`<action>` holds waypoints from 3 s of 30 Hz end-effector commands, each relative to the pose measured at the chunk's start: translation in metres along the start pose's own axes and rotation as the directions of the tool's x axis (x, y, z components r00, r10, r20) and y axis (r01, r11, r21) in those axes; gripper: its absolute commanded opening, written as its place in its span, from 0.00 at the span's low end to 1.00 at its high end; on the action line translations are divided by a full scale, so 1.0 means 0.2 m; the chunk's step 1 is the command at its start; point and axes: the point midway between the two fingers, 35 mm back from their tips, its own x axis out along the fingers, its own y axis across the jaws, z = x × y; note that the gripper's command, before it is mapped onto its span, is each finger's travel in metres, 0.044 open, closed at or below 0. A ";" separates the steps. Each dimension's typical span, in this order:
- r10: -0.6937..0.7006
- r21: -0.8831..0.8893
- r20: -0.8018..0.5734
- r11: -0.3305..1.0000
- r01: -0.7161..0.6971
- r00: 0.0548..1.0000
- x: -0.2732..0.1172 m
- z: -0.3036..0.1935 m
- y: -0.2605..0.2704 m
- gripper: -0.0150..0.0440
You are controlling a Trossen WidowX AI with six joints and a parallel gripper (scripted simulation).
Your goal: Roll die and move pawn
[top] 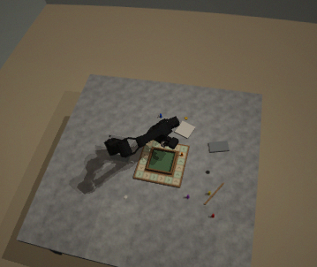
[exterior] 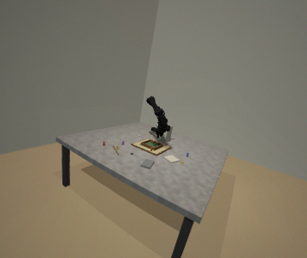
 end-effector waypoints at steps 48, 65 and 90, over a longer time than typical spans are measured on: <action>0.254 -0.342 0.681 0.940 -0.008 0.687 0.15 -0.29 -0.03 0.25; 0.253 -0.342 0.681 0.940 -0.007 0.687 -0.01 -0.41 -0.14 0.25; 0.253 -0.342 0.682 0.940 -0.007 0.686 -0.20 -0.40 -0.13 0.92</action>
